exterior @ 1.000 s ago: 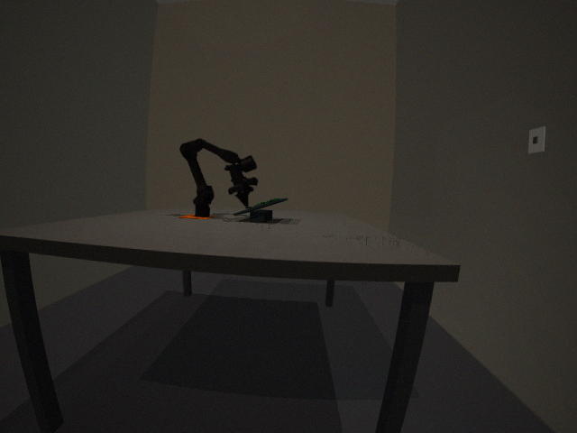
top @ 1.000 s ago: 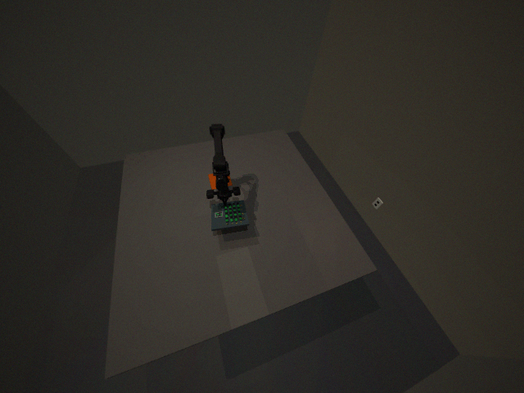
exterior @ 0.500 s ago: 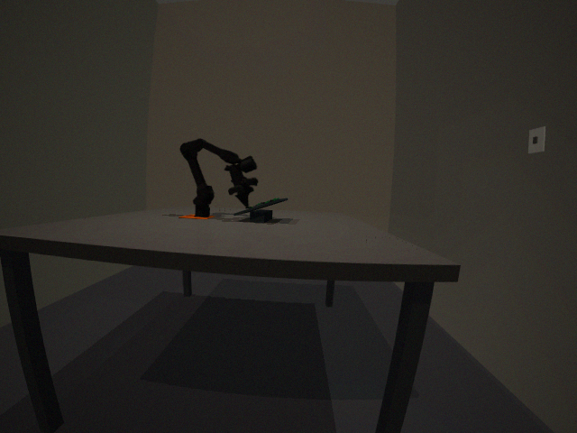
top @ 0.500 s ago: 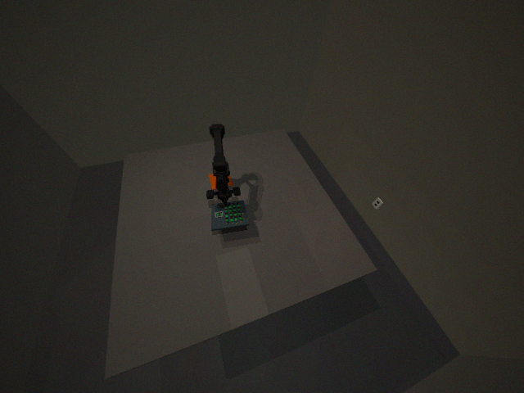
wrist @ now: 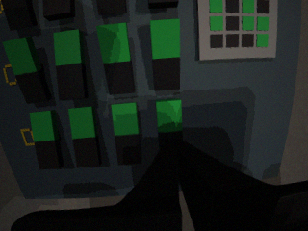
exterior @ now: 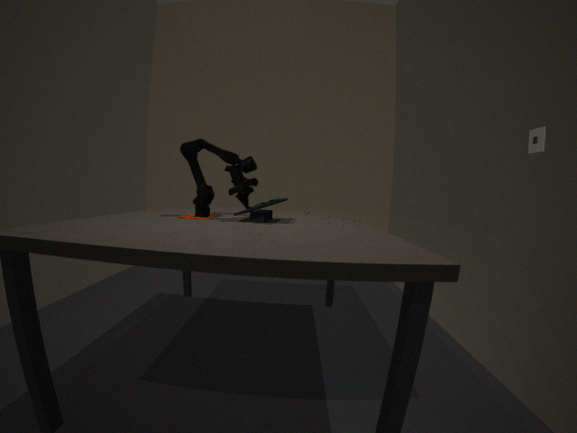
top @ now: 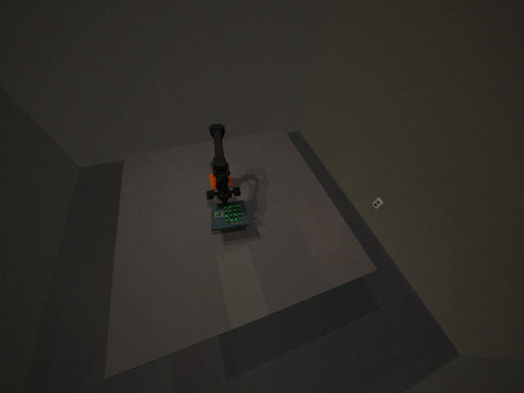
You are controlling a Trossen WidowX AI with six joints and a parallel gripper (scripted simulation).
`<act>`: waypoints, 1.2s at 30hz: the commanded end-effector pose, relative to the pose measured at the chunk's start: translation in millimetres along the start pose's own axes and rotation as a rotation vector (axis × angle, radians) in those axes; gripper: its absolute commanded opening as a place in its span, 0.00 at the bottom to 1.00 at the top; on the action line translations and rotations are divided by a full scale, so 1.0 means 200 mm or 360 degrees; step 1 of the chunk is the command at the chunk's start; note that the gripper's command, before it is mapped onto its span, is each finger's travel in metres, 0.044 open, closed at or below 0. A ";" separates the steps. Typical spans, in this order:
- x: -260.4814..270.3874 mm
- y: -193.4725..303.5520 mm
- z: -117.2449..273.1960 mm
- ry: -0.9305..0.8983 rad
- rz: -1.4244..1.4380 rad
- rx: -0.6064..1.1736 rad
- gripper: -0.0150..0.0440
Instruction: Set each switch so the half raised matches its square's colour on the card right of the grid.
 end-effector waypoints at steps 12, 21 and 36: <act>0.00 -0.02 0.15 -0.0004 0.0002 0.0020 0.25; 0.02 -0.05 0.32 -0.0009 0.0004 0.0043 0.25; 0.18 -0.36 0.34 -0.0015 0.0001 0.0034 0.25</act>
Point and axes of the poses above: the point midway between the two fingers, 35 mm back from their tips, its own z axis back along the fingers, its own x axis across the jaws, y = z × x, the point moved 1 cm from there along z, back along the fingers, and after that the axes turned 1 degree about z, right-handed, at the moved point
